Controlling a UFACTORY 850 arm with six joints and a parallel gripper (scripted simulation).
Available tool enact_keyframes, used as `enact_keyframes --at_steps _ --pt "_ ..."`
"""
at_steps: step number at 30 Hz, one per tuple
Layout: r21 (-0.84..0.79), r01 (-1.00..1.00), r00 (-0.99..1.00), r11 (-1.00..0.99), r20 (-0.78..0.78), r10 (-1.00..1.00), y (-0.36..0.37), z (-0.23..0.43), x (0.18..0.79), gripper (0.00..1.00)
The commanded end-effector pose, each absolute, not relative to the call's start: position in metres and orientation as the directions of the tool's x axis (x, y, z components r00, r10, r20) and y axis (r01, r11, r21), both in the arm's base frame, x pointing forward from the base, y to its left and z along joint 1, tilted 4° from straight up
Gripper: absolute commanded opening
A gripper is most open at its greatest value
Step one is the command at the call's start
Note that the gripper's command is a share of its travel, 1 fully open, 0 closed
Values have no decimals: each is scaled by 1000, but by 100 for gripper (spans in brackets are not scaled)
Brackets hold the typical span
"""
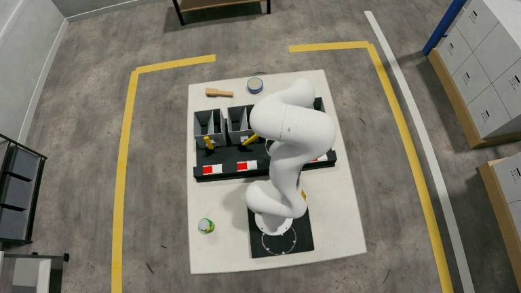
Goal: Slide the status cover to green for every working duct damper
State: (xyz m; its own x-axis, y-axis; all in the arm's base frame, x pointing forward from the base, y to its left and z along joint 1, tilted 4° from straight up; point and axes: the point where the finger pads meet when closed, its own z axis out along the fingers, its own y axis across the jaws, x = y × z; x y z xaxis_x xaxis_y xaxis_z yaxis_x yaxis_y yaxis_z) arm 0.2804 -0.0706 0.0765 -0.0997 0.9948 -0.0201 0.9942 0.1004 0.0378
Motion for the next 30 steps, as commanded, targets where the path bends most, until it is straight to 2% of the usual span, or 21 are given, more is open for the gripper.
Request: enact_keyframes --at_steps 1,30 --pt "51 994 -98 101 -46 994 -68 76 281 0" --pt "51 994 -98 101 -46 994 -66 76 280 0"
